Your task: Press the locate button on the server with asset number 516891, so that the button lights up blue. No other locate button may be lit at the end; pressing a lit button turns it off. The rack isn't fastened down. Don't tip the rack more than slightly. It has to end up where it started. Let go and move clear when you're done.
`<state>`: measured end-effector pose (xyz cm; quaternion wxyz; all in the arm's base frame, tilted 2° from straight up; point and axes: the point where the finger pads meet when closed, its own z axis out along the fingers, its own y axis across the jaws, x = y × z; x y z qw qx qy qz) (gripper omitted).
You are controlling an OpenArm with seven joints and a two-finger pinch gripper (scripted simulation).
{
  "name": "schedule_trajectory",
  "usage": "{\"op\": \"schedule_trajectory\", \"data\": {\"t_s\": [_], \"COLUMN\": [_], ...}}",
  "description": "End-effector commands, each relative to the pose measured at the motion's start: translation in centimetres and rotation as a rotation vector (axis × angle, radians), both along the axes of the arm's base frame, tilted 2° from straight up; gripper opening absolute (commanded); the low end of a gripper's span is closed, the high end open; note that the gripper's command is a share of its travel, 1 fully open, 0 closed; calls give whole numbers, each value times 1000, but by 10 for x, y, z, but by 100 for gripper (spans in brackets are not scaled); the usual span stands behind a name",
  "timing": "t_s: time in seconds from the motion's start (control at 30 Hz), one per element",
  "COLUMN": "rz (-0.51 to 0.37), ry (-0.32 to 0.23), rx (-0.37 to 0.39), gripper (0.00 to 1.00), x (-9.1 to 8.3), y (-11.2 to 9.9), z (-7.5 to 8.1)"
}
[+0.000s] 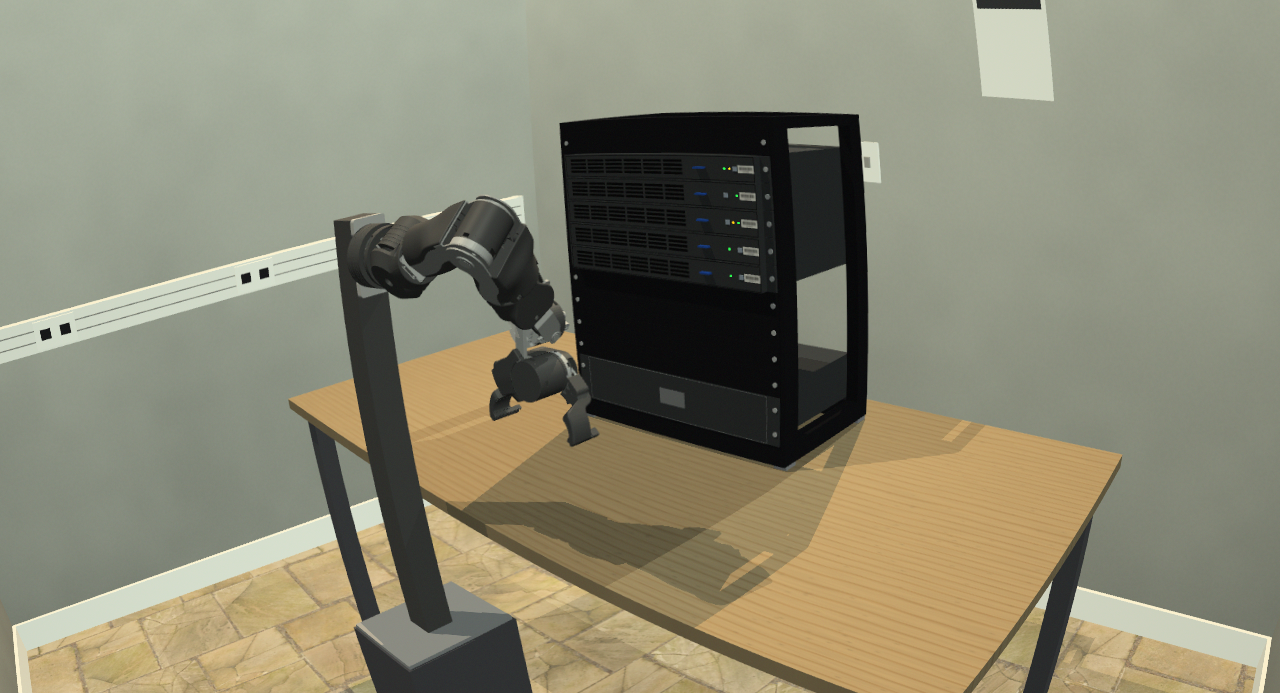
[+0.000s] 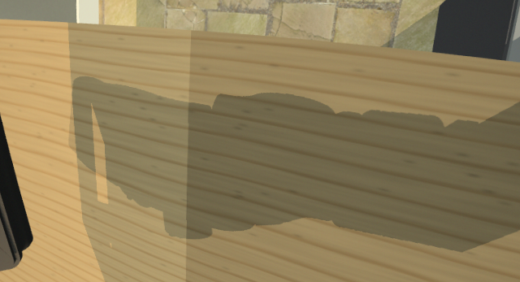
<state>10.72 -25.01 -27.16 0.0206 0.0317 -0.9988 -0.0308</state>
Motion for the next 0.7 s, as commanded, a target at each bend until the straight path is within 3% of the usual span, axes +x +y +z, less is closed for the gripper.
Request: {"op": "schedule_trajectory", "data": {"t_s": [0.0,0.53,0.57,0.67], "rz": [0,0,0,-2], "ry": [-2,-2,-2,-4], "rx": [-1,-1,-1,2], "gripper": [100,100,60,60], "x": [0,0,0,1], "y": [0,0,0,0], "z": [0,0,0,0]}}
